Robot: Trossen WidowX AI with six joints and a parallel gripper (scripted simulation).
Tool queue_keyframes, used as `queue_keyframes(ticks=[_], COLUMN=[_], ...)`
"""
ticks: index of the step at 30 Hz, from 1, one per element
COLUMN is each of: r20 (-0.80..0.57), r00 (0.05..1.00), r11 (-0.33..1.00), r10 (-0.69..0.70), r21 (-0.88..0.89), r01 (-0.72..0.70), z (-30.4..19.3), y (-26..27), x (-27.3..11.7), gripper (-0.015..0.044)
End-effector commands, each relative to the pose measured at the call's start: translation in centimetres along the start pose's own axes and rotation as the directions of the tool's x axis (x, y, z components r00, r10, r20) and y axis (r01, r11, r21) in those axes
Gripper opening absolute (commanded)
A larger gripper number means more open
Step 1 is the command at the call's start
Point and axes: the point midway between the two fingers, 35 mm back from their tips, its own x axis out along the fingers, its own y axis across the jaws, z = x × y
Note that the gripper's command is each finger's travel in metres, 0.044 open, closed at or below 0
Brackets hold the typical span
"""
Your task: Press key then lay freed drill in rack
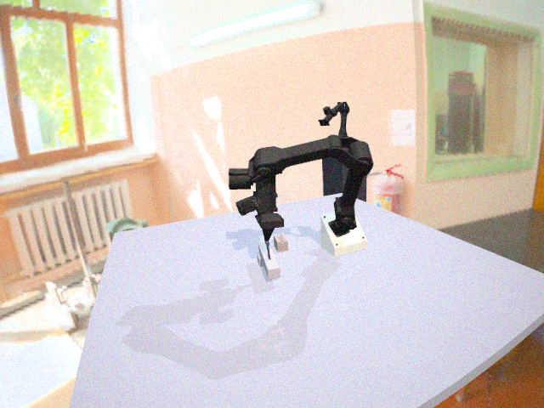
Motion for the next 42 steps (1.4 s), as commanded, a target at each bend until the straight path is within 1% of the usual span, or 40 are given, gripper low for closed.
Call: queue_keyframes(ticks=[1, 42], r20=[-0.044, -0.044], r00=[0.999, 0.999], r11=[1.0, 1.0], r10=[0.006, 0.007], r21=[0.013, 0.013], r01=[-0.006, -0.006], z=[-0.8, -0.9], y=[0.0, 0.1], x=[1.3, 2.7], gripper=[0.0, 0.0])
